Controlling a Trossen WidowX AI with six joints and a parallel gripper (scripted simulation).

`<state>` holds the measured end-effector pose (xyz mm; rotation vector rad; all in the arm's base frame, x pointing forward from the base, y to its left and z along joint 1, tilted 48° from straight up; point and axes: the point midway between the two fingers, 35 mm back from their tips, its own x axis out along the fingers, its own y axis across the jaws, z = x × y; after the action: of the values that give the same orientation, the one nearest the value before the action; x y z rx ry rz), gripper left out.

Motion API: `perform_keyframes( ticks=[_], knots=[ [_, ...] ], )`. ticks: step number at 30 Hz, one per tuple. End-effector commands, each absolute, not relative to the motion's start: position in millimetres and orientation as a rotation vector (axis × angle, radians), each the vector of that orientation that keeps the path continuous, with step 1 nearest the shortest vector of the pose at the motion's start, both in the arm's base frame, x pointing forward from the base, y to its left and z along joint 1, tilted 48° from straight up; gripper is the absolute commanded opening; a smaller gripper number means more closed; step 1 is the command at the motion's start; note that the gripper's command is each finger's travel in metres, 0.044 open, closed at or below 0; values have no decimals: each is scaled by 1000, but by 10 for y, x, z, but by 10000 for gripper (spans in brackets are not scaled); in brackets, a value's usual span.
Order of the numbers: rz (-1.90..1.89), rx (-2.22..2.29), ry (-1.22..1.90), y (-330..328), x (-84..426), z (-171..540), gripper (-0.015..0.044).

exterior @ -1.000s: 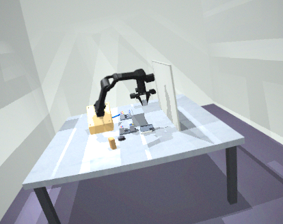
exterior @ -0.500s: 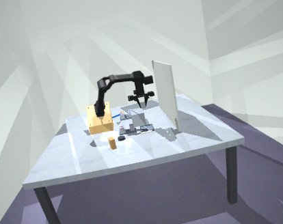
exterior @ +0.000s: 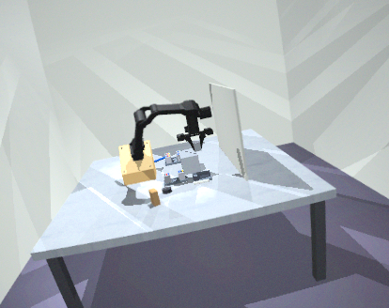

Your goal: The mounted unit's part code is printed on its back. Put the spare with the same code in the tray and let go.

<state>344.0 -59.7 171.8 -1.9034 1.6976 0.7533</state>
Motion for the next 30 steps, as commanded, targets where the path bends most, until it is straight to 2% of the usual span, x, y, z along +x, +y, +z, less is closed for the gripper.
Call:
perform_keyframes(
  ticks=[1, 30],
  knots=[
    [758, -1905, 1702, -636, 3441, 1680, 0],
    [761, -1902, 1699, -836, 3500, 1480, 0]
  ],
)
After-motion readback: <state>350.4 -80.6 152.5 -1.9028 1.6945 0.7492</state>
